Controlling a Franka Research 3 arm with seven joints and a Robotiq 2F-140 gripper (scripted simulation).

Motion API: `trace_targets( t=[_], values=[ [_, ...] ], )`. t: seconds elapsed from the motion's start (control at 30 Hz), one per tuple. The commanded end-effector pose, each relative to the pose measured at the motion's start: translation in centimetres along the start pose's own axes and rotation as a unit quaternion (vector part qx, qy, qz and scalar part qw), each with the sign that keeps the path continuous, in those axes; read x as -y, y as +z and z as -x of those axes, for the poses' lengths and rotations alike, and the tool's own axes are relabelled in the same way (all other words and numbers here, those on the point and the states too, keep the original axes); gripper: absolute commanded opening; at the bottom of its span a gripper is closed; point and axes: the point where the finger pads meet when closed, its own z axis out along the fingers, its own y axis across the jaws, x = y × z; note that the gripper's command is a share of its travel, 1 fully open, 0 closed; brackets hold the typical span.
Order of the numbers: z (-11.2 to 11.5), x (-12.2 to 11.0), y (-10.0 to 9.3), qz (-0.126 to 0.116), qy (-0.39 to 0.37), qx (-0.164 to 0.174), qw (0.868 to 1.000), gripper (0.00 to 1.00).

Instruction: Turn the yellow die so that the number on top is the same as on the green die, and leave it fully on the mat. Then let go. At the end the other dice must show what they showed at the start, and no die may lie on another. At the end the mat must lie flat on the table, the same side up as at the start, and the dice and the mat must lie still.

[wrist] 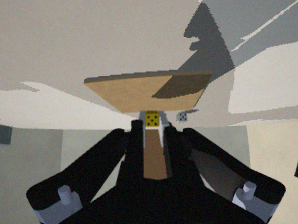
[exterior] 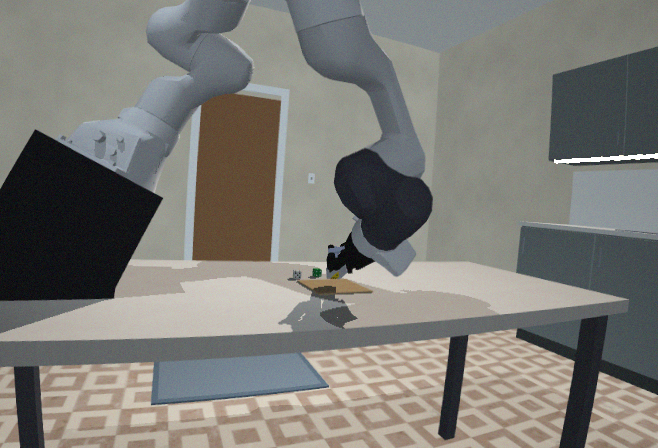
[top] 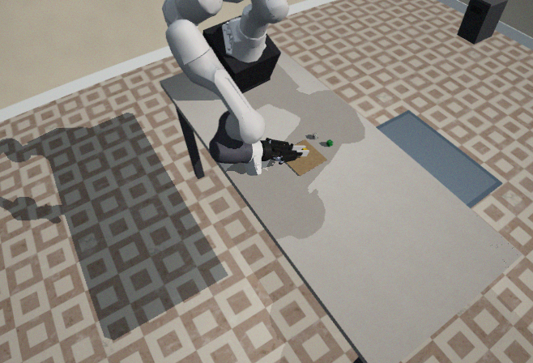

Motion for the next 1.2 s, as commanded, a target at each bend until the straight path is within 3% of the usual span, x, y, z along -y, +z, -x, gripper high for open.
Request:
trace_targets(
  t=[0.0,1.17],
  values=[
    [-0.22,0.0,0.12,0.0,-0.004,-0.001,1.0,0.09],
    [-1.06,0.0,0.56,0.0,-0.004,-0.001,1.0,0.09]
  ],
)
